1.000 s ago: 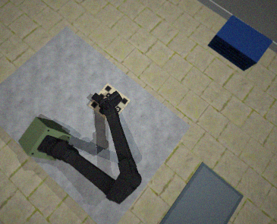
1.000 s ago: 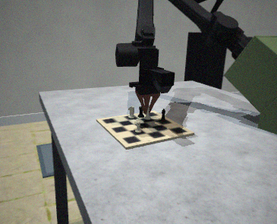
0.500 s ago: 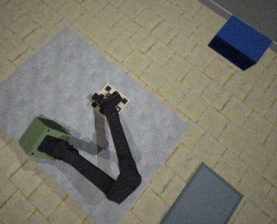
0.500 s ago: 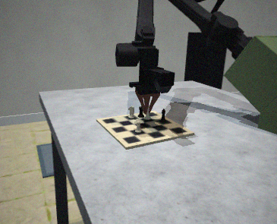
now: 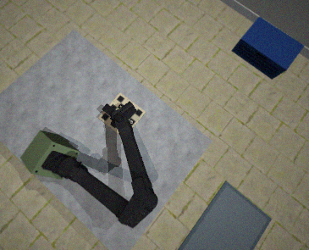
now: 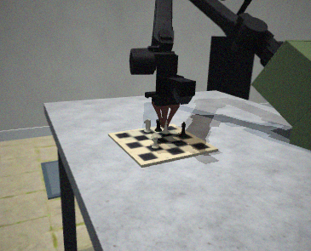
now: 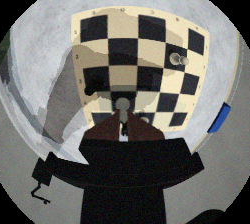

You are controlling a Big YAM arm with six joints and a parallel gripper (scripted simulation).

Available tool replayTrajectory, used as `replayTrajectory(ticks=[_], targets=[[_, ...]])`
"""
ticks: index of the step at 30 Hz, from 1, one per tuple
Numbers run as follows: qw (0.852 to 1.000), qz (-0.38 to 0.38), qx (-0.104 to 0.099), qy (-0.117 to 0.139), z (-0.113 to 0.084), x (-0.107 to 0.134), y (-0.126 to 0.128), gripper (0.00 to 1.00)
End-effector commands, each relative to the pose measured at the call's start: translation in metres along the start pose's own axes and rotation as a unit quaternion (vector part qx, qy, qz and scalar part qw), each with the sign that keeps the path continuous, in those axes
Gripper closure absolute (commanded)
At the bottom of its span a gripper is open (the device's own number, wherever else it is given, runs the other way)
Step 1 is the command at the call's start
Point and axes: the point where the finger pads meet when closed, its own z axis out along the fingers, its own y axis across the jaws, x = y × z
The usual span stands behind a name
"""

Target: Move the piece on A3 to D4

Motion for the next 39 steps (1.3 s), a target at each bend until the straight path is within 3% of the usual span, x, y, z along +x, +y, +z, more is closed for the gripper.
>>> replayTrajectory(ticks=[1, 39], targets=[[1.000, 0.009, 0.002, 0.000, 0.0001, 0.0105, -0.0031, 1.00], [1.000, 0.003, -0.002, -0.001, 0.0073, 0.0041, 0.0006, 1.00]])
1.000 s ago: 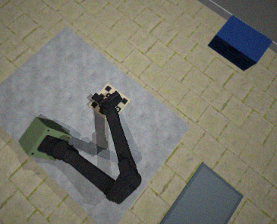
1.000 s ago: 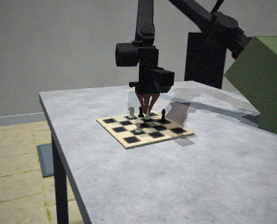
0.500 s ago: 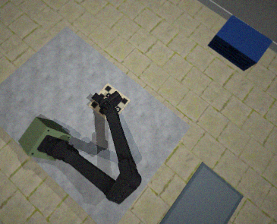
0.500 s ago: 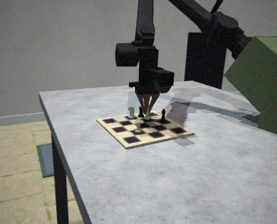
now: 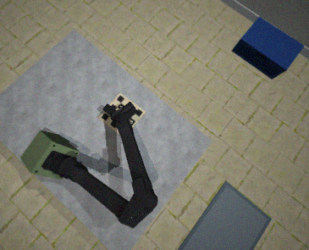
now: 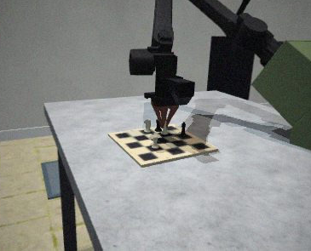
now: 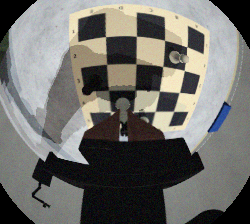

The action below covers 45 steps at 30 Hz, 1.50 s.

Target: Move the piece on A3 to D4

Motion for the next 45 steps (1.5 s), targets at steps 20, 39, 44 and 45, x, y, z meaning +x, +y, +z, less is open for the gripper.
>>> replayTrajectory(ticks=[20, 39, 44, 45], targets=[[1.000, -0.001, -0.004, -0.001, 0.0051, 0.0021, 0.0022, 1.00], [1.000, -0.001, -0.004, -0.001, 0.0051, 0.0021, 0.0022, 0.92], [1.000, -0.001, -0.004, -0.001, 0.0051, 0.0021, 0.0022, 0.78], [1.000, -0.001, -0.004, -0.001, 0.0051, 0.0021, 0.0022, 0.78]])
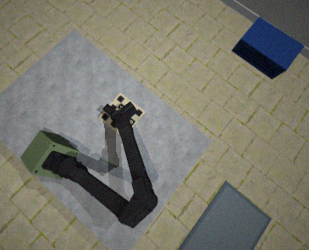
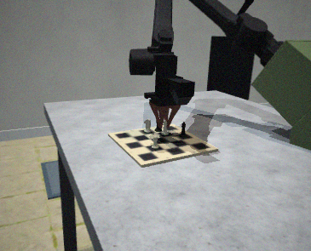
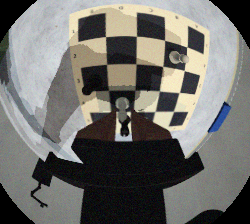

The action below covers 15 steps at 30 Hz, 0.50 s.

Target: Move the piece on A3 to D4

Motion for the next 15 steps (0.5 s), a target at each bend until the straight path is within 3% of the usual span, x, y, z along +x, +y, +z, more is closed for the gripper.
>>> replayTrajectory(ticks=[1, 5, 6, 15], targets=[[1.000, -0.001, -0.004, -0.001, 0.0051, 0.0021, 0.0023, 0.71], [1.000, -0.001, -0.004, -0.001, 0.0051, 0.0021, 0.0023, 0.71], [1.000, -0.001, -0.004, -0.001, 0.0051, 0.0021, 0.0023, 0.64], [1.000, -0.001, -0.004, -0.001, 0.0050, 0.0021, 0.0024, 0.64]])
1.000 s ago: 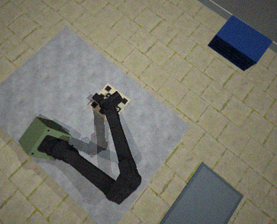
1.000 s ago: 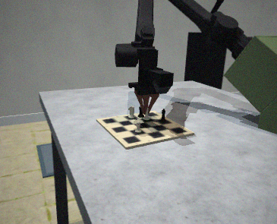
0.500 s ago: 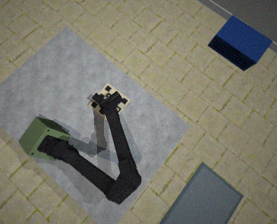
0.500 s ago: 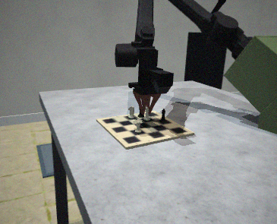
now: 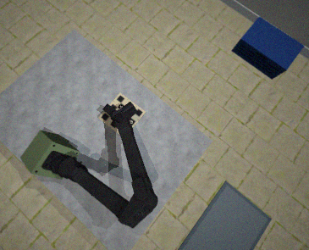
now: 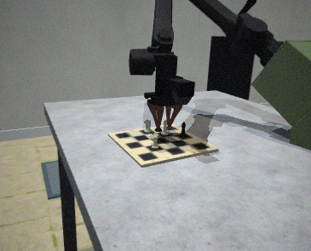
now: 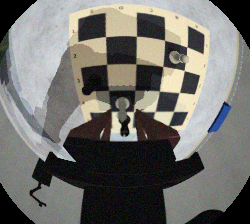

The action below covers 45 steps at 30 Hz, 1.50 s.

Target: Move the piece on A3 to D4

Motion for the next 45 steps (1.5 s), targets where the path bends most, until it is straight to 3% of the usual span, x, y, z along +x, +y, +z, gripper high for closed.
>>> replayTrajectory(ticks=[1, 5, 7, 20, 23, 28, 33, 34, 45], targets=[[1.000, -0.002, -0.005, -0.001, 0.004, 0.003, 0.003, 0.64], [1.000, 0.006, -0.004, -0.001, 0.000, 0.006, 0.002, 0.64], [1.000, 0.004, 0.012, -0.001, -0.015, 0.002, -0.008, 0.64], [1.000, 0.011, 0.017, -0.002, -0.079, 0.005, -0.014, 0.64], [1.000, 0.001, 0.011, -0.002, -0.079, -0.002, -0.012, 0.64], [1.000, 0.012, 0.017, -0.003, -0.099, 0.005, -0.015, 0.64], [1.000, 0.008, 0.014, -0.003, -0.101, 0.002, -0.014, 0.64], [1.000, 0.004, 0.012, -0.003, -0.099, 0.000, -0.009, 0.00], [1.000, 0.003, 0.011, -0.003, -0.099, 0.000, -0.008, 0.00]])
